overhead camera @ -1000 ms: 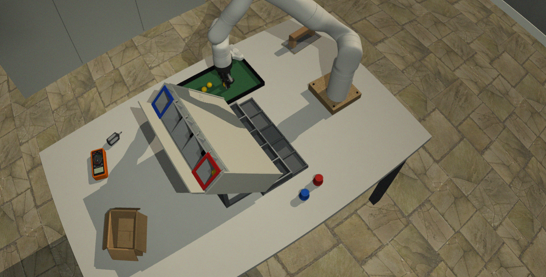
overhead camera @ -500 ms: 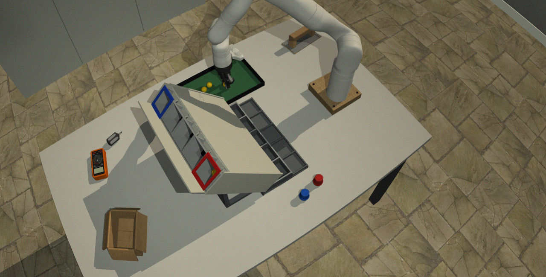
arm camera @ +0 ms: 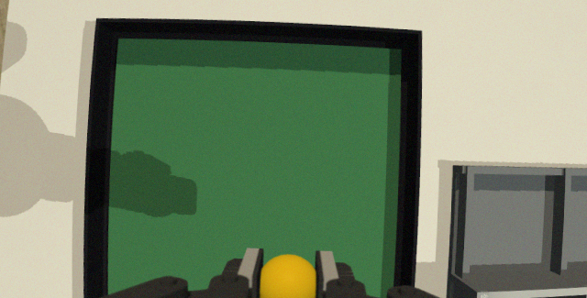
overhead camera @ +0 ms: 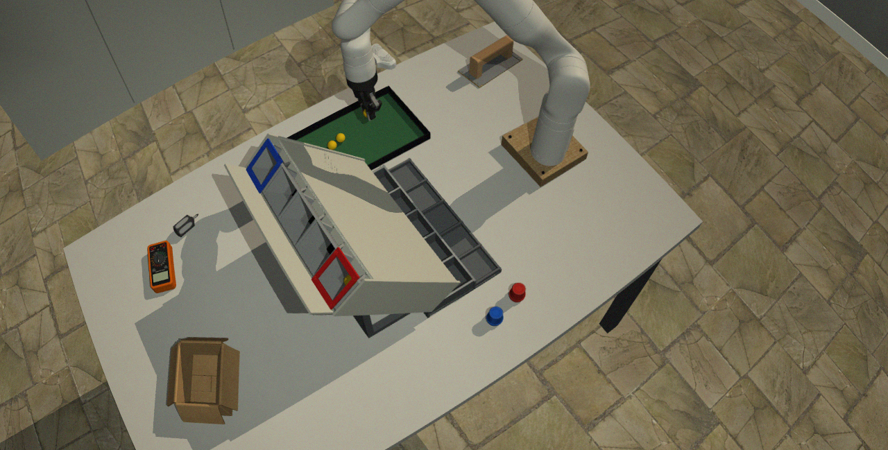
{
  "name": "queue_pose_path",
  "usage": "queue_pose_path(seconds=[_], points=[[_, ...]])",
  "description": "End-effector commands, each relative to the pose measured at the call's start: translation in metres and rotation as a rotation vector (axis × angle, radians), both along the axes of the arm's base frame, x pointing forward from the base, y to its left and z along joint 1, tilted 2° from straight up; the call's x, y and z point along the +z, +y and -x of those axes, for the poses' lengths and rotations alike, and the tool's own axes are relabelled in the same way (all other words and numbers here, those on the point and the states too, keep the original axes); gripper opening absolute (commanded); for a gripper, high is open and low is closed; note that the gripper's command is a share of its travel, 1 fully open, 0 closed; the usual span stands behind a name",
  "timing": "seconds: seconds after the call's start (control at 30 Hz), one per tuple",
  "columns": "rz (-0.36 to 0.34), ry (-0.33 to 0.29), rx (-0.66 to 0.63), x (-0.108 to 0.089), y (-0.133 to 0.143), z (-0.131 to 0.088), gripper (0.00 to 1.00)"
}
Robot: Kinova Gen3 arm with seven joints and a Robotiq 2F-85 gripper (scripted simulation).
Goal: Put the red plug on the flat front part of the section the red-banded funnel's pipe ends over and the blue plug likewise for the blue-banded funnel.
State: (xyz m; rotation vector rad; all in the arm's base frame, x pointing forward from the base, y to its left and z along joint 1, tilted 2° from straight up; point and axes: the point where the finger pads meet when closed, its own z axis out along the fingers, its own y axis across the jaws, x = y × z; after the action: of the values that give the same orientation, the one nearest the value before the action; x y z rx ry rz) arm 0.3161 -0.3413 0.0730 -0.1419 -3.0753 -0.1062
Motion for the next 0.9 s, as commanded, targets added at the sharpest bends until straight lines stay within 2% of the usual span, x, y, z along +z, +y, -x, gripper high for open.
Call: queue_pose_path(seconds=[0.0, 0.77, 0.8, 0.87], points=[[0.029, -0.025, -0.004, 0.036, -0.01, -0.011, 0.0], [0.019, -0.02, 0.002, 0.036, -0.01, -0.011, 0.0], [0.045, -0.039, 0.006, 0.075, -0.014, -0.058, 0.0], [0.045, -0.039, 0.006, 0.075, -0.014, -0.058, 0.0]])
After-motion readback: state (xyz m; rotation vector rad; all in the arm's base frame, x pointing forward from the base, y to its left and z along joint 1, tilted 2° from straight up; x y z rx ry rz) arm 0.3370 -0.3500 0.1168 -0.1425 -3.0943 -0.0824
